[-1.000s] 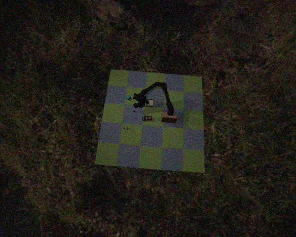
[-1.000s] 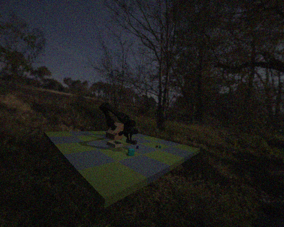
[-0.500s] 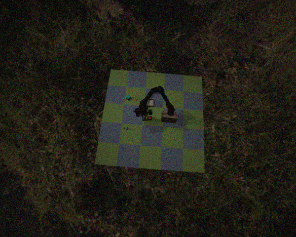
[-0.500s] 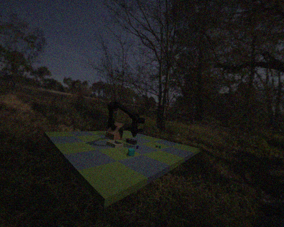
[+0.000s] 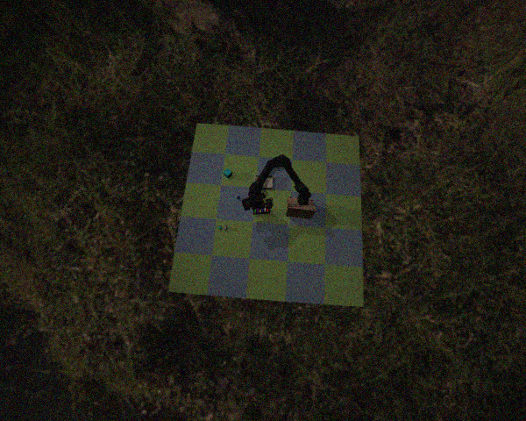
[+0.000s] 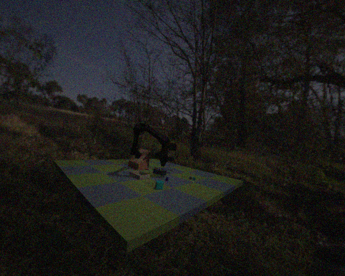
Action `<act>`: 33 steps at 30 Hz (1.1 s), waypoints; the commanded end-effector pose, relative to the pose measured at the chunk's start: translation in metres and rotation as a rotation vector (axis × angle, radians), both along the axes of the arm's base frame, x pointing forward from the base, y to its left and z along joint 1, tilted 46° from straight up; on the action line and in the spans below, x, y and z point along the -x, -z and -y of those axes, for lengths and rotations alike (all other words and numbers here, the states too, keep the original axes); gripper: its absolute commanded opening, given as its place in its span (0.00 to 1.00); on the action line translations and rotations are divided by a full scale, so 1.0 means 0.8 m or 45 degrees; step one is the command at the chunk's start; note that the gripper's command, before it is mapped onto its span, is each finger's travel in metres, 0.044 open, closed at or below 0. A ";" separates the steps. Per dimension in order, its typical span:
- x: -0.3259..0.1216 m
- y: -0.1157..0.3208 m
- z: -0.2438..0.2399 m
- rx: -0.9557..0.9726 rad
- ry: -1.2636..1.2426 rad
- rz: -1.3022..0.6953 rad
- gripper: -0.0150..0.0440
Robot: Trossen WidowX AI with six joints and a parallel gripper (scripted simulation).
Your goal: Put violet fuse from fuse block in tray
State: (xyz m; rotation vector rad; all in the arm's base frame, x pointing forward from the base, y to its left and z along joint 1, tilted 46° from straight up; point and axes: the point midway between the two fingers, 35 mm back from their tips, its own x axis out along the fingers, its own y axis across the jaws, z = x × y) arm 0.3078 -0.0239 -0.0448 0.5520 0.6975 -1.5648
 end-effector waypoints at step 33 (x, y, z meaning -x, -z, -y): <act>0.003 0.025 0.026 0.011 0.002 0.003 0.36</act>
